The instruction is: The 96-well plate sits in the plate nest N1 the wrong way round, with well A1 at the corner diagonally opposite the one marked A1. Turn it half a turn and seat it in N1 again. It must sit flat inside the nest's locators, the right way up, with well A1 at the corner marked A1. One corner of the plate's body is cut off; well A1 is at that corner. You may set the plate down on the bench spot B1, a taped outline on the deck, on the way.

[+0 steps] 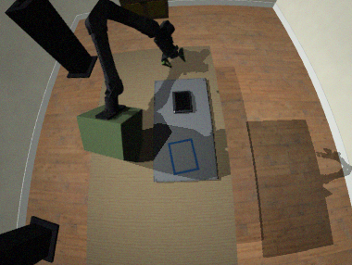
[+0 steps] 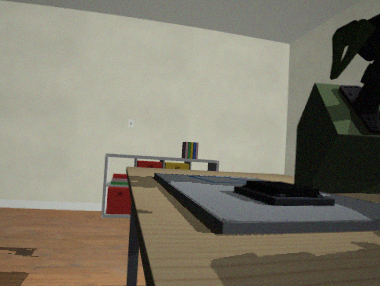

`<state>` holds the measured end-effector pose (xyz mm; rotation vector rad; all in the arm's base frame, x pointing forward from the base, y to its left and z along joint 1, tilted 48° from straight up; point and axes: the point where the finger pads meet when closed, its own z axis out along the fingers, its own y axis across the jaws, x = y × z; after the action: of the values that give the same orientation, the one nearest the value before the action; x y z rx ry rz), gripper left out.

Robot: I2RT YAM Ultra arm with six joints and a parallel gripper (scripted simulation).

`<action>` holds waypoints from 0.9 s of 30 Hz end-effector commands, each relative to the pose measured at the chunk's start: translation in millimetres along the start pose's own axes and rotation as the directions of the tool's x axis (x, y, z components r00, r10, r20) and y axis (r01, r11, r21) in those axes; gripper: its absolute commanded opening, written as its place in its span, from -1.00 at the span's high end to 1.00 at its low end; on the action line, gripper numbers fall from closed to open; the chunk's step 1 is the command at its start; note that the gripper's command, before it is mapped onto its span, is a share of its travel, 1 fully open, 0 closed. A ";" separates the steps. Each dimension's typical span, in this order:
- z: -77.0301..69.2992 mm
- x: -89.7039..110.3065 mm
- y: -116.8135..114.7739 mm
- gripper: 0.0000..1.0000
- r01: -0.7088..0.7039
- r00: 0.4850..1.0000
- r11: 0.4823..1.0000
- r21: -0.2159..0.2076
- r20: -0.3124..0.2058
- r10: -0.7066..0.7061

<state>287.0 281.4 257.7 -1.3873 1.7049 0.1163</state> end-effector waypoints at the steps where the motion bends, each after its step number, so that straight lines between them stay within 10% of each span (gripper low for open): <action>1: -9.6 11.1 -12.0 -1.00 -0.088 0.995 0.996 0.030 -0.042 0.089; 27: -37.3 123.6 -30.6 -1.00 -0.408 0.849 0.902 0.141 -0.305 0.432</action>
<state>297.2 172.4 206.8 -1.0876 2.1952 0.0739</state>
